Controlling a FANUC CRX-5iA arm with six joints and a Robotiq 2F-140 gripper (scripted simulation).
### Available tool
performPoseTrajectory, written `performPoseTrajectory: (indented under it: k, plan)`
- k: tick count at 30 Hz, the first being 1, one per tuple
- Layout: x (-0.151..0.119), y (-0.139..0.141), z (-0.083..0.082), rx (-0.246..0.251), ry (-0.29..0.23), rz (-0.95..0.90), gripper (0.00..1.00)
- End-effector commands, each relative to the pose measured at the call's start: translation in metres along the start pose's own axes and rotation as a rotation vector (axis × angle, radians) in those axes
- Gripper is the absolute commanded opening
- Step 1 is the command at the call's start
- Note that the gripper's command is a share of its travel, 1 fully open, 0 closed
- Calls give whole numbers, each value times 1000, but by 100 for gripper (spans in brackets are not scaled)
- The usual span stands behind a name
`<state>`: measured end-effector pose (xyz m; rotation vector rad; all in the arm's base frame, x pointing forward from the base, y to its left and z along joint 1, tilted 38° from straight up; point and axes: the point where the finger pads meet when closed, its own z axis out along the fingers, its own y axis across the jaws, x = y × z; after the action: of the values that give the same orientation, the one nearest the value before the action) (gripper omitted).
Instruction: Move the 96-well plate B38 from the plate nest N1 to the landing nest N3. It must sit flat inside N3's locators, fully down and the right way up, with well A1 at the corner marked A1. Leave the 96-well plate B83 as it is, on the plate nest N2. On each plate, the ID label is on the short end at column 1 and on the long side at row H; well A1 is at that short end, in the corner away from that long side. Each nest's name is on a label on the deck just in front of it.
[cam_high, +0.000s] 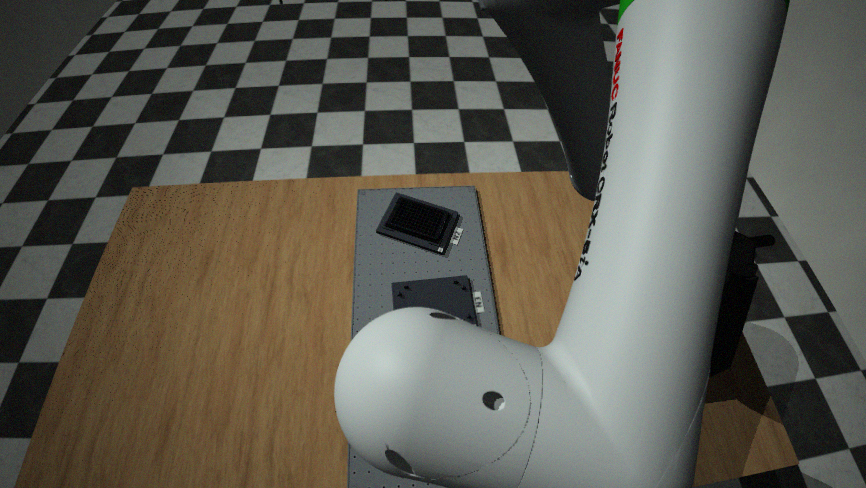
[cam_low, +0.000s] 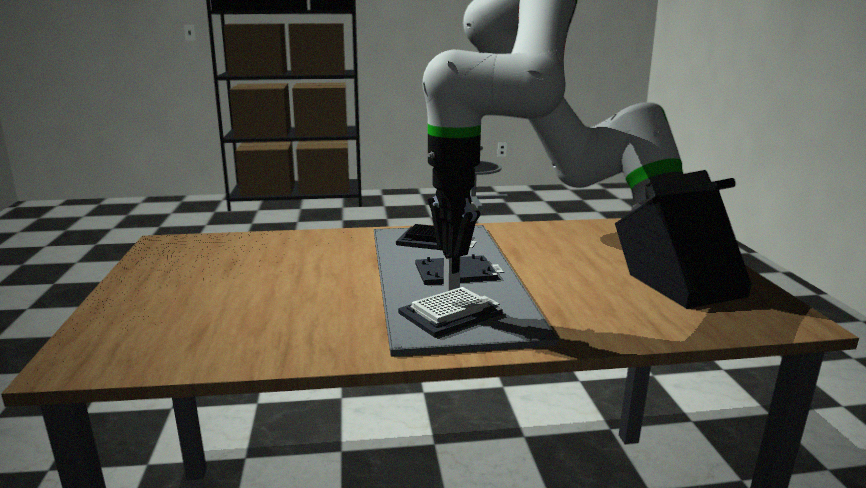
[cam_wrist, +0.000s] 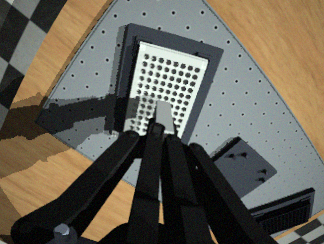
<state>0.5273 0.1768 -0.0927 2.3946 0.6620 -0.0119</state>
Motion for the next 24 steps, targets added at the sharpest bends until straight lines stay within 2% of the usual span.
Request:
performPoseTrajectory:
  k: [1, 4, 5, 24]
  plan:
    - [0, 0, 0, 0, 0, 0, 0]
    - [0, 0, 0, 0, 0, 0, 0]
    - [0, 0, 0, 0, 0, 0, 66]
    - [0, 0, 0, 0, 0, 0, 66]
